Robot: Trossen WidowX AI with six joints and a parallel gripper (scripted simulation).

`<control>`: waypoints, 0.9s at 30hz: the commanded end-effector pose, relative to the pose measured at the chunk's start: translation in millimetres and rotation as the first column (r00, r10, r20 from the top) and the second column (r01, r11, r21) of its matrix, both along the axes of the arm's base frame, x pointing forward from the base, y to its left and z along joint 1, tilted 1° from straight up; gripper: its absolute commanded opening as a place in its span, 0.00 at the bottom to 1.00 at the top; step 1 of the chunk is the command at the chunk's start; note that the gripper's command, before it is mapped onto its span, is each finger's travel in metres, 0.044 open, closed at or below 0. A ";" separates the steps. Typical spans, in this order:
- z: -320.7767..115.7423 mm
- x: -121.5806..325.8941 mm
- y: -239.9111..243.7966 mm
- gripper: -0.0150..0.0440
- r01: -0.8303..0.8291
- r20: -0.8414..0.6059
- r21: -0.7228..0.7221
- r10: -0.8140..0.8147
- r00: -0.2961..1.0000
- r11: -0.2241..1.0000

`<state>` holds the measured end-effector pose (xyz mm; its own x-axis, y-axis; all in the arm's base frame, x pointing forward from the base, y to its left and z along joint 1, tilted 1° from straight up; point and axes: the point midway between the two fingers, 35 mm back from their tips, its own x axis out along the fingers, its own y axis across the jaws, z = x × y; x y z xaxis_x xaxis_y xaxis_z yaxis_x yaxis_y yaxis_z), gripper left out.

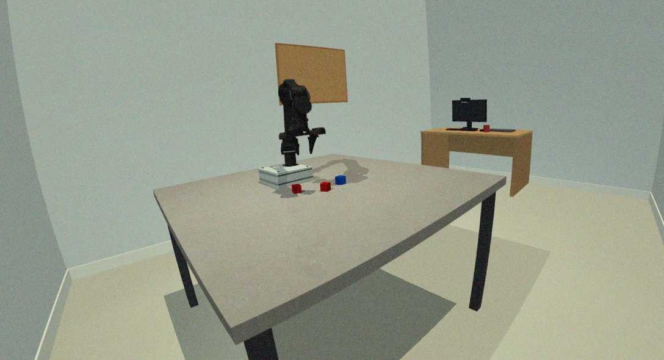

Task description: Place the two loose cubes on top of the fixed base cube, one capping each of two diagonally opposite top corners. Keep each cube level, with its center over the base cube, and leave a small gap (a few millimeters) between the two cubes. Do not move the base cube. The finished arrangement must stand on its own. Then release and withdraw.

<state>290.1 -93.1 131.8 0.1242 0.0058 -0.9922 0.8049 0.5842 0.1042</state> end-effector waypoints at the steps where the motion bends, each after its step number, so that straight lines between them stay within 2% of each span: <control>1: -15.2 18.8 29.8 0.70 0.075 -0.044 0.016 -0.074 0.996 0.997; 7: -34.4 34.5 71.3 0.70 0.165 -0.099 0.020 -0.162 0.982 0.986; 13: -36.8 35.2 72.6 0.70 0.168 -0.101 0.020 -0.165 0.981 0.986; 20: -95.7 36.6 73.9 0.70 0.168 -0.101 0.019 -0.165 0.981 0.986; 27: -104.9 36.7 74.1 0.70 0.168 -0.101 0.020 -0.165 0.981 0.986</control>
<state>325.2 -18.6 35.4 0.0227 0.0268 -0.9994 0.8950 0.4450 0.0322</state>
